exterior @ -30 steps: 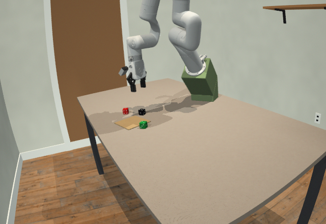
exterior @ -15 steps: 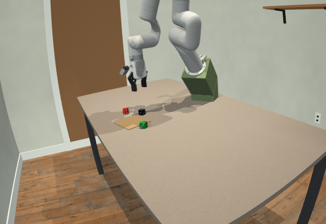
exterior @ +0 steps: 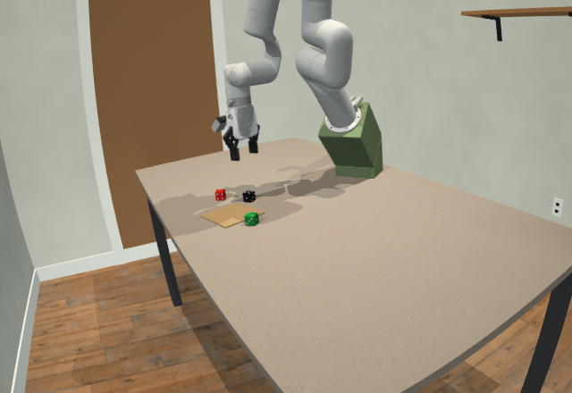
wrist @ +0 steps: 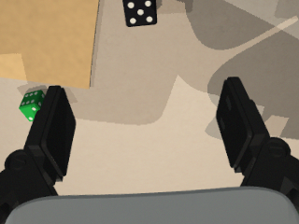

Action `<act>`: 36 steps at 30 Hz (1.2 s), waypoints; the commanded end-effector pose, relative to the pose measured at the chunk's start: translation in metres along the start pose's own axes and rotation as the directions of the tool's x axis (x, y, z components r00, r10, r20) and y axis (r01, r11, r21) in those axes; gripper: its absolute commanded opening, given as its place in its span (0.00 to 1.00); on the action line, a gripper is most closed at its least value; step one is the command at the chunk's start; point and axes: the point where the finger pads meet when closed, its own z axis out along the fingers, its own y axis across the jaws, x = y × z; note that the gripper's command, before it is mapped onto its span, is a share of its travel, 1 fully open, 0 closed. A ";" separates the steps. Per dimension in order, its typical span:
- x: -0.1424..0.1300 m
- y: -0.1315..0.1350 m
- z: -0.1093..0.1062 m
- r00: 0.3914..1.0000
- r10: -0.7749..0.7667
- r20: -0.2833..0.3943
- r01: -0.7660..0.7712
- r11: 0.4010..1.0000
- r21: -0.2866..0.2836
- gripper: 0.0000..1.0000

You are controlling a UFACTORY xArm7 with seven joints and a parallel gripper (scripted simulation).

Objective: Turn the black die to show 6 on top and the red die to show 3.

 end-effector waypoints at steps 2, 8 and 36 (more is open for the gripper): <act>0.001 0.000 0.005 0.985 0.173 0.006 -0.173 0.985 0.000 1.00; 0.000 0.001 0.010 0.935 0.354 0.012 -0.354 0.935 -0.003 1.00; 0.001 0.002 0.036 0.371 0.929 0.005 -0.929 0.371 -0.008 1.00</act>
